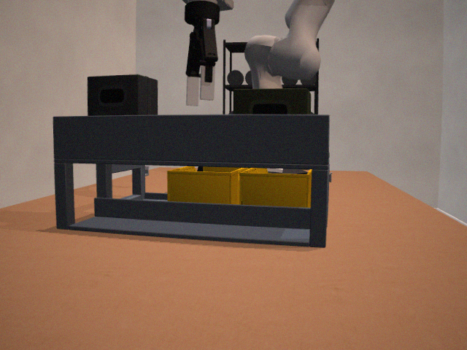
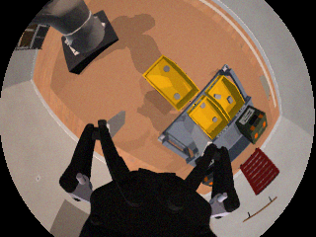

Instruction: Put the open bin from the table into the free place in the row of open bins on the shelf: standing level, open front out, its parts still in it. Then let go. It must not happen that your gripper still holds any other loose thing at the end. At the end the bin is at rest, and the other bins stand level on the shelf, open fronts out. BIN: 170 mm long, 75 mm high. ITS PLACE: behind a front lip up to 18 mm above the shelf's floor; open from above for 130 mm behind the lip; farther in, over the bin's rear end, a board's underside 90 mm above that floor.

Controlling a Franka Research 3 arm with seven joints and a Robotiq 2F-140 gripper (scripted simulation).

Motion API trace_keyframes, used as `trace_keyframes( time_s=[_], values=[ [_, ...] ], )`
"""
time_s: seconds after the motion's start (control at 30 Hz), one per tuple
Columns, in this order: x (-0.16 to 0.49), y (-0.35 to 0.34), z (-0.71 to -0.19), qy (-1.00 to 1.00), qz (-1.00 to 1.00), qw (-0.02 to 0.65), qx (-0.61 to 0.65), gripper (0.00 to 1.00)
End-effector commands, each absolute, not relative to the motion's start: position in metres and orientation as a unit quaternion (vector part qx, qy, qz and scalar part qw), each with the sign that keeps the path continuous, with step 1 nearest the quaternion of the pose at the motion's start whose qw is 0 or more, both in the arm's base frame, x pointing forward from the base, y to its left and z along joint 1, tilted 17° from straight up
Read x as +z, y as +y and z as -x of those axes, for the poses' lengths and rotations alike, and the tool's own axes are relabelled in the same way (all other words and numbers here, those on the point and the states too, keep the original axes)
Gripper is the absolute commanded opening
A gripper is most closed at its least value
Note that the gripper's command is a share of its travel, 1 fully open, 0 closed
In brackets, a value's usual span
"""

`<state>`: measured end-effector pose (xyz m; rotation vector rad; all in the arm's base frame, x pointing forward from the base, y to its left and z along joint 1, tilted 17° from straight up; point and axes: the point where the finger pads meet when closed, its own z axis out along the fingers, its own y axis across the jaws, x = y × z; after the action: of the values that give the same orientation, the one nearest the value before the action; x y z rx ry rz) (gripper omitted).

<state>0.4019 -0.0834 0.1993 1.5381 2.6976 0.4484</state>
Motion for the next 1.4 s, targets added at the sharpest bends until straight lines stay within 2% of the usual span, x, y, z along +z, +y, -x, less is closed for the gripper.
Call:
trace_keyframes(
  time_s=[0.0, 0.63, 1.37],
  values=[
    [0.200, -0.077, -0.402, 0.870, -0.471, 0.005, 0.143, 1.00],
    [0.206, -0.003, -0.396, 0.964, -0.223, 0.032, 0.139, 1.00],
    [0.208, 0.039, -0.387, 0.988, -0.064, 0.048, 0.135, 1.00]
  ],
)
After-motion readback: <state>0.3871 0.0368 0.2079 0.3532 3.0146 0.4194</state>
